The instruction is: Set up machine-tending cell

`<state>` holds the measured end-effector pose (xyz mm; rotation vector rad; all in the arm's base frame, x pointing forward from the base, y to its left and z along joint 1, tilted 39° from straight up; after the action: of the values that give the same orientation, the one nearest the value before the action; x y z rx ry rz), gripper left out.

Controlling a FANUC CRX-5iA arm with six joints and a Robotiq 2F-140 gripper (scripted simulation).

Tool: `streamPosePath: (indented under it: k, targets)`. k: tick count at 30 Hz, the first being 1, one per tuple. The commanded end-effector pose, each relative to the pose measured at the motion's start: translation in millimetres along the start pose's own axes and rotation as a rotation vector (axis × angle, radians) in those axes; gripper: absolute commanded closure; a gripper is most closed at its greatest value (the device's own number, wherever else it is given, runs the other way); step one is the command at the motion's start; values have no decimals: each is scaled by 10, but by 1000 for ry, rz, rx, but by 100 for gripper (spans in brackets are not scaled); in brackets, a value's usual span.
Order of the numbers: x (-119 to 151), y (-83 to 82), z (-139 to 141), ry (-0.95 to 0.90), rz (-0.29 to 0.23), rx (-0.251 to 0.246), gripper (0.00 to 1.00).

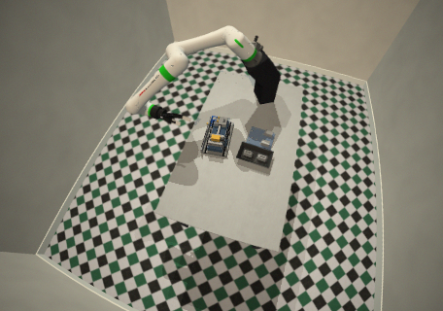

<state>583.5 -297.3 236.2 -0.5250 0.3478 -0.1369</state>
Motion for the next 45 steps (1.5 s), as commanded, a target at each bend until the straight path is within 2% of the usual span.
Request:
streamPosePath:
  k: [1,25,32,34,38,45]
  targets:
    - [0,-1,2,0,0,0,0]
    - [-2,44,46,-38,2,-13,0]
    - [-22,250,243,-219,17,-72,0]
    - [-22,250,243,-219,17,-72,0]
    - [-64,451,427,-405,42,-132,0]
    - [-128,652,604,-602,80,-192,0]
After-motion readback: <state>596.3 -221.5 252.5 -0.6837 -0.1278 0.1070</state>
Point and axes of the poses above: the point where the finger pads meet when closed, its own y axis out along the fingers, its own z axis across the jaws, x = y × z, the point moved 7 cm from there along -y, back along the fingers, and after that the axes turned 4 degrees about -y, right-handed, at the moved point
